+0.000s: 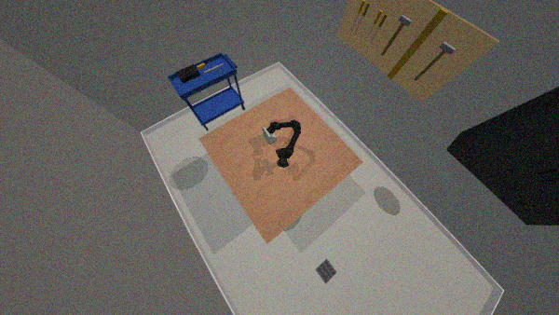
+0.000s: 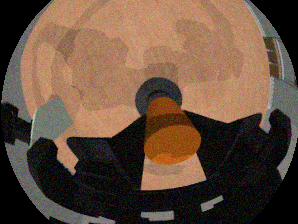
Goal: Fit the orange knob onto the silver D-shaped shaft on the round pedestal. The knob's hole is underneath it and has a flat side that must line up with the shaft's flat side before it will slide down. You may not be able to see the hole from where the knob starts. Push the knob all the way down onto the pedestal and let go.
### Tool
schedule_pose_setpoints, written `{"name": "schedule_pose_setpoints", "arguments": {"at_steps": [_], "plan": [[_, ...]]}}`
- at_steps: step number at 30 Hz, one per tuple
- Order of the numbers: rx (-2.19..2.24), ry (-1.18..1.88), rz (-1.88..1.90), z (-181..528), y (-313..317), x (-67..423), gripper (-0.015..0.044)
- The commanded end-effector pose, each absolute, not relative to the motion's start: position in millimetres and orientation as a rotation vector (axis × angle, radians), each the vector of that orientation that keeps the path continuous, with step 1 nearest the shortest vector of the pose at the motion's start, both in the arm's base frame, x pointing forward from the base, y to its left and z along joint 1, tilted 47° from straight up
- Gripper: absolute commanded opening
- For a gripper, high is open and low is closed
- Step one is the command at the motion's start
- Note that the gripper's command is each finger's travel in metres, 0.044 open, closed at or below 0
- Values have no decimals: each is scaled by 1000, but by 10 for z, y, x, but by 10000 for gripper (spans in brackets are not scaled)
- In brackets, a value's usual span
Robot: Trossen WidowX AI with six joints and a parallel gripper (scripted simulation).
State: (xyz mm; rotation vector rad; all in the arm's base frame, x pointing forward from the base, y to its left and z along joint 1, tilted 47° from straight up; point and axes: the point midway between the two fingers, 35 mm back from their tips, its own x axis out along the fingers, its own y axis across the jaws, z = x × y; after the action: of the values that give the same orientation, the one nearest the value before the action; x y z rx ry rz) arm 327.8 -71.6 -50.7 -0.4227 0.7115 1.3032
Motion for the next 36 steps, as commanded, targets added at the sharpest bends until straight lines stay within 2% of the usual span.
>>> {"name": "schedule_pose_setpoints", "arguments": {"at_steps": [1, 36], "plan": [[-512, 641, 1347, -506, -716, 3275, 0], [-566, 598, 1372, -497, -718, 3269, 0]]}}
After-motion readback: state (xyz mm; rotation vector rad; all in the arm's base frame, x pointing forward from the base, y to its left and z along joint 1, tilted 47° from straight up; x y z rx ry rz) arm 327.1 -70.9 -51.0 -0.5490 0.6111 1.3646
